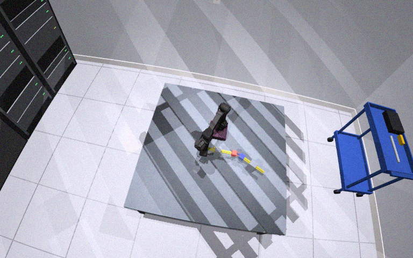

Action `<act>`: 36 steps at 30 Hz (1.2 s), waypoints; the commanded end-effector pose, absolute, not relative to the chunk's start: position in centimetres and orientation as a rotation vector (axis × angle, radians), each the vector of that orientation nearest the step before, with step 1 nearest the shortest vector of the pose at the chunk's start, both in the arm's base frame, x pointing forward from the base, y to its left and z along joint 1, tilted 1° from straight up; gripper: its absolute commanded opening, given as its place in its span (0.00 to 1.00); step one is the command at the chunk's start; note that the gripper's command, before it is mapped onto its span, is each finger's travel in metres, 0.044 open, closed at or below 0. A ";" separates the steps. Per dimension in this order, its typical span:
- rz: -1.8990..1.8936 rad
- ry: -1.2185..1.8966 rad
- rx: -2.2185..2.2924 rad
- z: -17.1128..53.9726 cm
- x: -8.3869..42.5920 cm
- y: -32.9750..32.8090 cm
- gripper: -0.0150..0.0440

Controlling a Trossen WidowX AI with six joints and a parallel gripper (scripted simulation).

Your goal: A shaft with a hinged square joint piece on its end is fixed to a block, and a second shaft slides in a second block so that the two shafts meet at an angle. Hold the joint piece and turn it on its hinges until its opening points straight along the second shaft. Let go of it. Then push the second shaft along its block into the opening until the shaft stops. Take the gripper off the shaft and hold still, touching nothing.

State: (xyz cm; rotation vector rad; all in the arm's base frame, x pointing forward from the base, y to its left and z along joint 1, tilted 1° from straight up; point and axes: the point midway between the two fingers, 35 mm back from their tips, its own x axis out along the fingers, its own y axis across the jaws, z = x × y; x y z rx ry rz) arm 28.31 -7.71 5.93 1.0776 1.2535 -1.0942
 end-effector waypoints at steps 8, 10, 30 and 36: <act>-1.094 1.253 1.077 5.9 28.3 -7.7 0.59; -1.094 1.253 1.077 5.9 28.3 -7.7 0.68; -1.088 1.260 1.084 7.9 28.3 -7.8 1.00; -1.086 1.263 1.087 9.1 28.3 -7.8 1.00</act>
